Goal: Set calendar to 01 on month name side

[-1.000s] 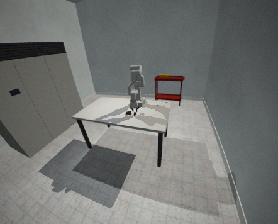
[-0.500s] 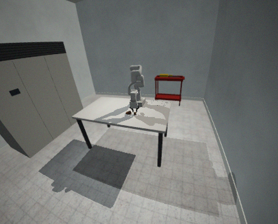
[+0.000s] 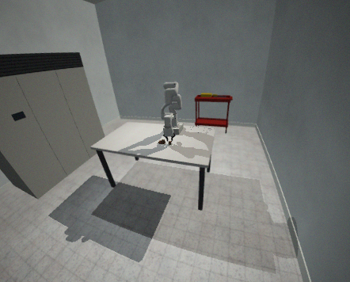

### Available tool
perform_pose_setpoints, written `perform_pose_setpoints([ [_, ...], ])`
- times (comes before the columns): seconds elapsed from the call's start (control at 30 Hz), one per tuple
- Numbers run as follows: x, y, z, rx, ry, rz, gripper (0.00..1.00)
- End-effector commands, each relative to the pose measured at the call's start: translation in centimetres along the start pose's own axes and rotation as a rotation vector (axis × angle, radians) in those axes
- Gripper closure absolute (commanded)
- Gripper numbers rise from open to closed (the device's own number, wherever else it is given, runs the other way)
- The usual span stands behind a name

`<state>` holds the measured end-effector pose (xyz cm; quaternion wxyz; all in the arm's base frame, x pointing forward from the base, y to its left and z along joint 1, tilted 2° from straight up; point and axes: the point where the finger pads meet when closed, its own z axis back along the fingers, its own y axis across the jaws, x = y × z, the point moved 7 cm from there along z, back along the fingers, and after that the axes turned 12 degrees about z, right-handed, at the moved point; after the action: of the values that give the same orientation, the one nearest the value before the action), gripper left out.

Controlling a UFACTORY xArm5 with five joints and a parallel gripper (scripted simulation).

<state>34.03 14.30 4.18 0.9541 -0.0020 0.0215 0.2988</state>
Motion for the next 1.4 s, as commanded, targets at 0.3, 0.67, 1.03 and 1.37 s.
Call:
perform_pose_setpoints([
  [0.3,0.1,0.0,0.6,-0.001,-0.003,0.000,0.53],
  [0.67,0.1,0.0,4.0,-0.001,-0.003,0.000,0.53],
  [1.03,0.0,0.0,5.0,-0.002,-0.010,0.000,0.53],
  [1.37,-1.3,0.3,5.0,-0.032,-0.151,0.000,0.53],
])
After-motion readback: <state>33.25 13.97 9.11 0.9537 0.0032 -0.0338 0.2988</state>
